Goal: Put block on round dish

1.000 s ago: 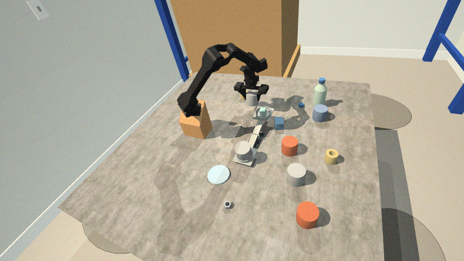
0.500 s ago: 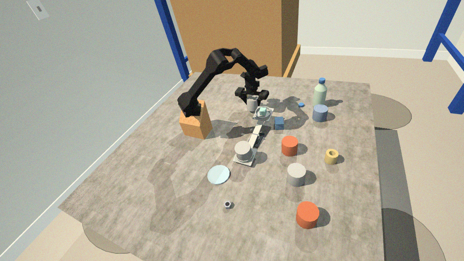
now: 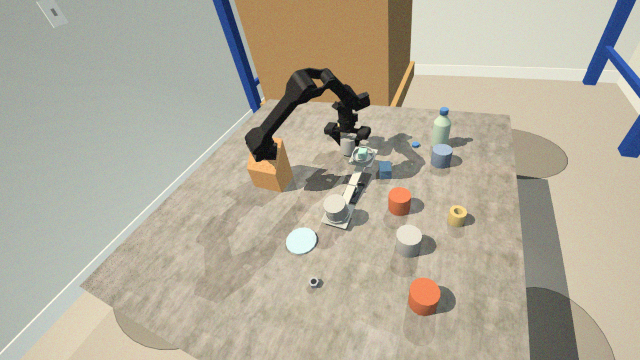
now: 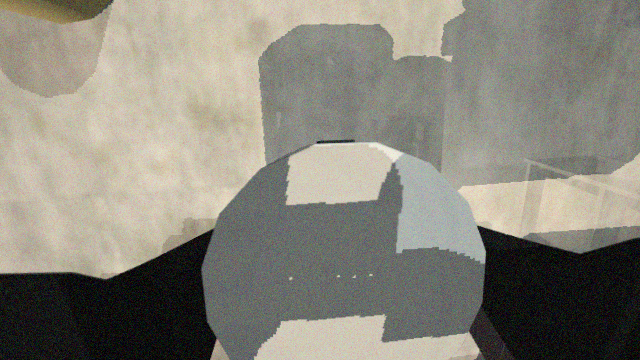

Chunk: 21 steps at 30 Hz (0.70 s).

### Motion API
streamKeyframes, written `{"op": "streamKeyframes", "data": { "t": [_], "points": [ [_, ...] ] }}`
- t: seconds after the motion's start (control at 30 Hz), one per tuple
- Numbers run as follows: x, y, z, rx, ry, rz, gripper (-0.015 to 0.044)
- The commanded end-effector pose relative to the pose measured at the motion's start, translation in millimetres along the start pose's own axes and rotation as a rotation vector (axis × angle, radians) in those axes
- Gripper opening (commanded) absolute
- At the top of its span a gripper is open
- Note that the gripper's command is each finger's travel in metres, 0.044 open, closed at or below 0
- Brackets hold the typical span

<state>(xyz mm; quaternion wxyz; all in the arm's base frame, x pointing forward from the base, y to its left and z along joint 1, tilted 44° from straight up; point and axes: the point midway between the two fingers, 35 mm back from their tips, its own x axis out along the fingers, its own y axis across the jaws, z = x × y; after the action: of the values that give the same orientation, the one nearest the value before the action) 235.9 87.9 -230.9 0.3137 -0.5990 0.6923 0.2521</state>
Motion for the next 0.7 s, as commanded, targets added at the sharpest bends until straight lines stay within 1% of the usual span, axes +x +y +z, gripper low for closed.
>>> {"op": "streamKeyframes", "data": {
  "t": [0.0,0.13,0.2,0.3,0.33,0.47,0.67],
  "points": [
    [0,0,0,0.003,0.0,0.0,0.0289],
    [0,0,0,0.003,0.0,0.0,0.0394],
    [-9,-1,0,0.002,0.0,-0.001,0.044],
    [-45,-1,1,-0.002,-0.001,-0.004,0.044],
    [-52,0,1,-0.003,-0.001,-0.005,0.044],
    [-54,0,1,-0.003,-0.001,-0.005,0.044],
    [-76,-14,0,0.005,-0.07,0.011,0.0282]
  ]
}}
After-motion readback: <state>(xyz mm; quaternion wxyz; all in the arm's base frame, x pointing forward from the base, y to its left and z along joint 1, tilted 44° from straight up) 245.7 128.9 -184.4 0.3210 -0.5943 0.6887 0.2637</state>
